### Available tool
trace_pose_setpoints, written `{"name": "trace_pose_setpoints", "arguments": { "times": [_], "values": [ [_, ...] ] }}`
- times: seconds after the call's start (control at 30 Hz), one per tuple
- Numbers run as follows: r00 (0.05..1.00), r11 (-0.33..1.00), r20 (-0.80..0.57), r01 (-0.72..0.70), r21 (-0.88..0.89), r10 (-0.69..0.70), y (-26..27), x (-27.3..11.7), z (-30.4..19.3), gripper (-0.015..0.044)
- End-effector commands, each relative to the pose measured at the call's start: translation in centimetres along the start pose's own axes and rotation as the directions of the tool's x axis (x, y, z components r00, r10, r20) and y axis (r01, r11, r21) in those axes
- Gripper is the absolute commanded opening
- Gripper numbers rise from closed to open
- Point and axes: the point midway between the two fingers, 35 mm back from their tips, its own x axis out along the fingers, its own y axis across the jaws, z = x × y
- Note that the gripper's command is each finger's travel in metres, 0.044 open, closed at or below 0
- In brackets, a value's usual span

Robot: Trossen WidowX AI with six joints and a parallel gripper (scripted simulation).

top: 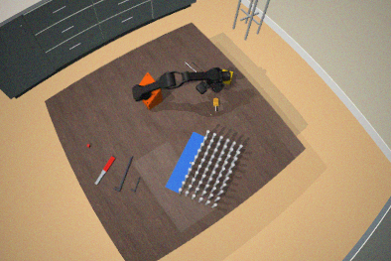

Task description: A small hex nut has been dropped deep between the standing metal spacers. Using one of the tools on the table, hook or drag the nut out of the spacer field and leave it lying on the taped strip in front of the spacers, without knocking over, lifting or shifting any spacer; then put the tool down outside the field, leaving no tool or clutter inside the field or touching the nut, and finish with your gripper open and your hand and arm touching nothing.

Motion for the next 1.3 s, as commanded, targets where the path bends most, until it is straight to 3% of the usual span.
{"name": "trace_pose_setpoints", "arguments": {
  "times": [0.0, 1.27],
  "values": [
    [1.0, 1.0, -0.002, 0.006, -0.004, -0.006, -0.3, 0.4, 0.0, 0.0],
    [1.0, 1.0, -0.002, 0.007, -0.003, -0.007, -1.6, 3.5, 0.7, 0.0]
  ]
}}
